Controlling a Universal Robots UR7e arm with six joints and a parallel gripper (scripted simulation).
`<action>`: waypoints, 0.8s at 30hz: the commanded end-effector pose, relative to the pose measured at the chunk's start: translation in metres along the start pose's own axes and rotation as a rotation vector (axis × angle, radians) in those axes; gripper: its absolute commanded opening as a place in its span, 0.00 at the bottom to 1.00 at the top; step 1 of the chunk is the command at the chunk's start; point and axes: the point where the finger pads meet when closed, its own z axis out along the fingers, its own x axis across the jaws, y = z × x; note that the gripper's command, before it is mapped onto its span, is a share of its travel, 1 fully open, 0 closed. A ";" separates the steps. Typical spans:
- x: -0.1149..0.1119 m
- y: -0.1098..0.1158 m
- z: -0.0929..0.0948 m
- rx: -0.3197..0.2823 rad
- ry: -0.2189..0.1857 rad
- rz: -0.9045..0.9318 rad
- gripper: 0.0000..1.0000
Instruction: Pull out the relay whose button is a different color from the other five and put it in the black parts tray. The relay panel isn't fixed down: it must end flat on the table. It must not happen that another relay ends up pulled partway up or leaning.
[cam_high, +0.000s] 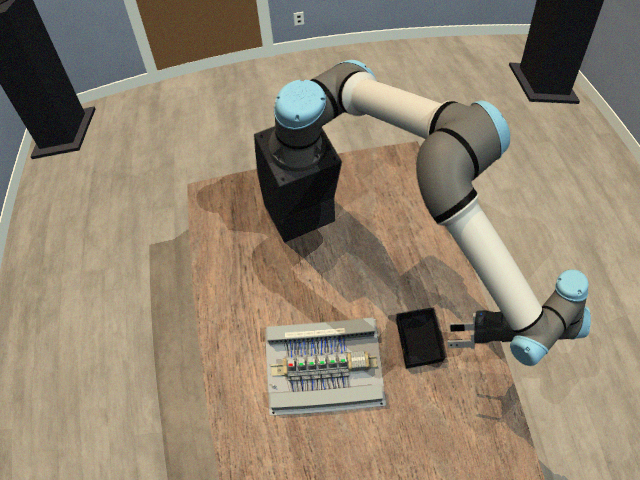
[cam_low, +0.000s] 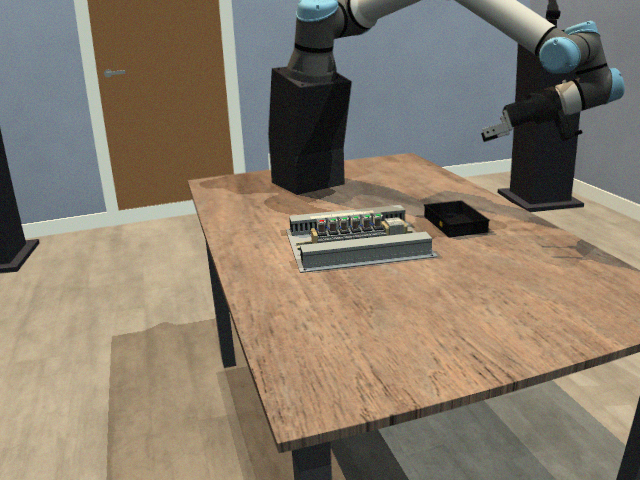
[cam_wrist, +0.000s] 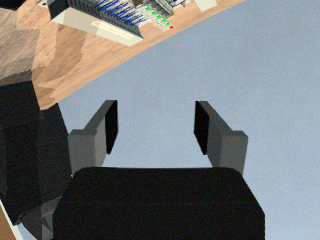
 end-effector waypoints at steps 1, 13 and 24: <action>0.009 0.005 0.005 0.006 -0.026 0.066 0.98; 0.032 0.017 0.022 0.002 -0.107 0.260 0.98; 0.050 0.029 0.037 -0.008 -0.172 0.418 0.98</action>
